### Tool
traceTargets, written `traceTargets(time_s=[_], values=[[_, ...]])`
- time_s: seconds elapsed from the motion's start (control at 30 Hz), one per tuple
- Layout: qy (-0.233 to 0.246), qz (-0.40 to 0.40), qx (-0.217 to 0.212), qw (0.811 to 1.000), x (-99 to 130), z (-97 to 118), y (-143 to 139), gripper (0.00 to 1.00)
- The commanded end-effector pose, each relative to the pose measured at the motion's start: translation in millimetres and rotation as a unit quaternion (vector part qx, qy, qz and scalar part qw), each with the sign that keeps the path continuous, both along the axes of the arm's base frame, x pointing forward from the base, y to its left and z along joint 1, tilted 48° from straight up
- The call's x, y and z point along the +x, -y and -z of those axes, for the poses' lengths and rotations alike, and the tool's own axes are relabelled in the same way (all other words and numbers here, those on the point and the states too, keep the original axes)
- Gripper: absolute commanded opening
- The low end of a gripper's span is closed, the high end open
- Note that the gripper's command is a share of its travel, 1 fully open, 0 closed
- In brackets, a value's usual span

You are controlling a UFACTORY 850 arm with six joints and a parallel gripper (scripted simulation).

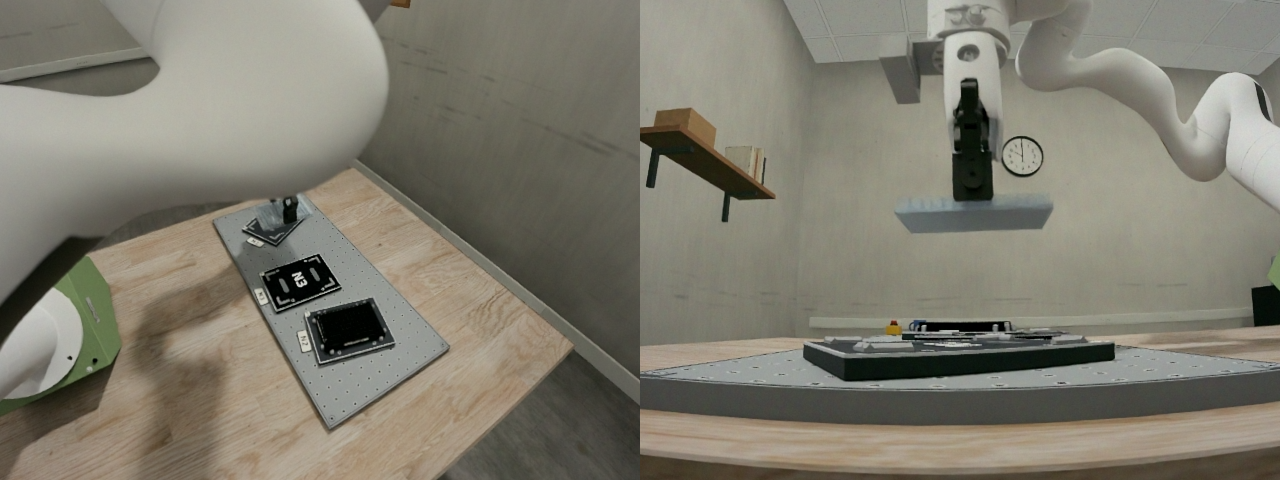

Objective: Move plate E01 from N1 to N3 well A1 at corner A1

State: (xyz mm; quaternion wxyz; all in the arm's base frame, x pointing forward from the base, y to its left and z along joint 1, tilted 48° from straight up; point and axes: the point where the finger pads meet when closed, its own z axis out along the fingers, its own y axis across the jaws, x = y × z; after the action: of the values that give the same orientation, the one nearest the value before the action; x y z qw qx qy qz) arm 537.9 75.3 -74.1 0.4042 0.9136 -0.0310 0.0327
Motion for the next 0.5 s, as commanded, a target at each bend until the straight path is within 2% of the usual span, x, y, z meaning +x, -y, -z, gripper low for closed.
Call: traceTargets(time_s=[0.0, 0.47], values=[[0.01, -0.001, 0.002, 1.0, -3, -15, 12, 0.0], [0.01, -0.001, 0.002, 1.0, -18, -65, 58, 0.0]])
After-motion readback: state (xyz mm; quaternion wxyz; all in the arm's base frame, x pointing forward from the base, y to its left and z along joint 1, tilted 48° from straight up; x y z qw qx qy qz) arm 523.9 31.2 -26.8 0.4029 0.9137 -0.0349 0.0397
